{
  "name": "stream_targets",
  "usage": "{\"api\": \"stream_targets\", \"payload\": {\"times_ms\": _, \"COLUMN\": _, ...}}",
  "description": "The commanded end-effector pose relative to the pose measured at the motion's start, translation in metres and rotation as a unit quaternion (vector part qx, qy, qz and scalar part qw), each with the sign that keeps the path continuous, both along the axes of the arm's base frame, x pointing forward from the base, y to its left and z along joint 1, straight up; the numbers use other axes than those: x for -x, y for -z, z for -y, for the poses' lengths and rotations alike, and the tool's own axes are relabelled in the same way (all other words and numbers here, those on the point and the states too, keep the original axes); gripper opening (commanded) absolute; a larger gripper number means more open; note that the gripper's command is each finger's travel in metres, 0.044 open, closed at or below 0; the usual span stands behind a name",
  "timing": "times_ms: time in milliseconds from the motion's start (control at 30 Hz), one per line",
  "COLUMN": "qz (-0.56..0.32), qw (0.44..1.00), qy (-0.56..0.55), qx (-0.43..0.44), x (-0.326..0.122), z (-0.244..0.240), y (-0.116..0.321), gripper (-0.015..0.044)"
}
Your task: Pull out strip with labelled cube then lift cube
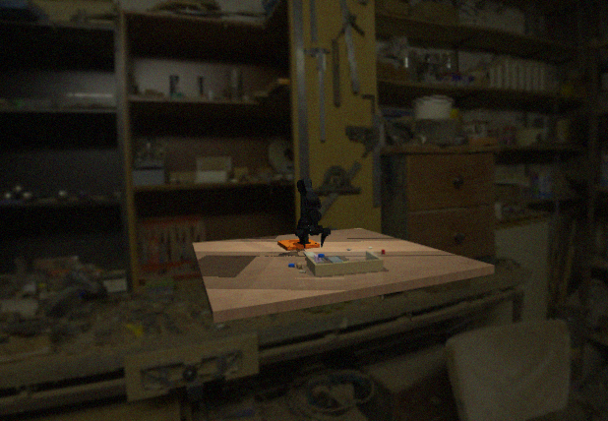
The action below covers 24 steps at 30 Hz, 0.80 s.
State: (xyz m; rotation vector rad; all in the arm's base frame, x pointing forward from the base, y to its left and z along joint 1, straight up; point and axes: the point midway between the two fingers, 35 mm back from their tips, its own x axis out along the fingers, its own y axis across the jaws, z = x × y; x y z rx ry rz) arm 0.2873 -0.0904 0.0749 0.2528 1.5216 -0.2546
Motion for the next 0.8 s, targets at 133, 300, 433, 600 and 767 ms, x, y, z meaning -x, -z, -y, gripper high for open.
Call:
{"api": "stream_targets", "payload": {"times_ms": 133, "qz": 0.000, "qw": 1.000, "qy": 0.002, "qx": 0.002, "x": -0.027, "z": 0.008, "y": -0.005, "gripper": 0.0440}}
{"api": "stream_targets", "payload": {"times_ms": 300, "qz": 0.001, "qw": 1.000, "qy": 0.002, "qx": 0.002, "x": -0.042, "z": 0.012, "y": -0.008, "gripper": 0.0440}}
{"api": "stream_targets", "payload": {"times_ms": 433, "qz": 0.002, "qw": 1.000, "qy": 0.002, "qx": 0.002, "x": -0.054, "z": 0.015, "y": -0.010, "gripper": 0.0440}}
{"api": "stream_targets", "payload": {"times_ms": 600, "qz": 0.002, "qw": 1.000, "qy": 0.002, "qx": 0.003, "x": -0.068, "z": 0.020, "y": -0.013, "gripper": 0.0440}}
{"api": "stream_targets", "payload": {"times_ms": 767, "qz": 0.003, "qw": 1.000, "qy": 0.002, "qx": 0.003, "x": -0.083, "z": 0.024, "y": -0.016, "gripper": 0.0440}}
